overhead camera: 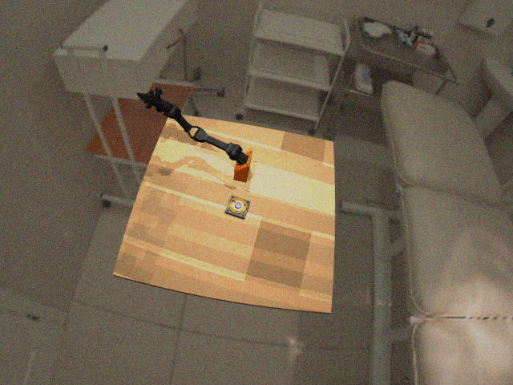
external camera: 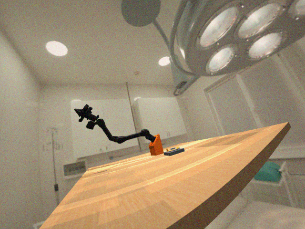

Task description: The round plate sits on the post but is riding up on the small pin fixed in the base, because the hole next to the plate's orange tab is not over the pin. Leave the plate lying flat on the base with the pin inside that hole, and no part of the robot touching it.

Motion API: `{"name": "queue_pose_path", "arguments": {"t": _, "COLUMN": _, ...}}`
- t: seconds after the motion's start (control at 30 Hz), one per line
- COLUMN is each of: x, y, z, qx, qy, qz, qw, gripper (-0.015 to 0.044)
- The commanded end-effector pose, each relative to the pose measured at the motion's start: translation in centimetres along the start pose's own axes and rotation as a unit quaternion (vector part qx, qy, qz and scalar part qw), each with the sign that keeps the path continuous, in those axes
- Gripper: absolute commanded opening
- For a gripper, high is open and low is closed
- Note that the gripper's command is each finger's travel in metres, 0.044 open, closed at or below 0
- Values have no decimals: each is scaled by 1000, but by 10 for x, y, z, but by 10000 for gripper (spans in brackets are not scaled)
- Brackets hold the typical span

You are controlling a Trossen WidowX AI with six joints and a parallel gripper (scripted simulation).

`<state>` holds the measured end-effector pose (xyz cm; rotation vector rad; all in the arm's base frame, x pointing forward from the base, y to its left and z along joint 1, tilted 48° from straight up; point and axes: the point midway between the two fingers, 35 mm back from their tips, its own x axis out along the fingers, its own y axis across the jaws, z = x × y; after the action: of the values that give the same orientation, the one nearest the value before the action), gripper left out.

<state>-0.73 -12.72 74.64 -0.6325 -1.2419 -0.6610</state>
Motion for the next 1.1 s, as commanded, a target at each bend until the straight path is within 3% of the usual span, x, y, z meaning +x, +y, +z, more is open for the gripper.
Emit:
{"name": "queue_pose_path", "arguments": {"t": 0.0, "x": -3, "y": 66, "z": 37, "qx": 20, "qy": -26, "qz": 80, "qw": 996, "gripper": 0}}
{"name": "queue_pose_path", "arguments": {"t": 0.13, "x": -14, "y": 116, "z": 60, "qx": 31, "qy": -41, "qz": 144, "qw": 988, "gripper": 0}}
{"name": "queue_pose_path", "arguments": {"t": 0.23, "x": -36, "y": 193, "z": 81, "qx": 48, "qy": -40, "qz": 240, "qw": 969, "gripper": 0}}
{"name": "queue_pose_path", "arguments": {"t": 0.37, "x": -60, "y": 254, "z": 89, "qx": 62, "qy": -21, "qz": 315, "qw": 947, "gripper": 0}}
{"name": "queue_pose_path", "arguments": {"t": 0.63, "x": -150, "y": 392, "z": 69, "qx": 72, "qy": 88, "qz": 484, "qw": 867, "gripper": 0}}
{"name": "queue_pose_path", "arguments": {"t": 0.83, "x": -247, "y": 475, "z": 17, "qx": 59, "qy": 229, "qz": 574, "qw": 784, "gripper": 0}}
{"name": "queue_pose_path", "arguments": {"t": 1.07, "x": -369, "y": 523, "z": -49, "qx": 13, "qy": 391, "qz": 628, "qw": 673, "gripper": 0}}
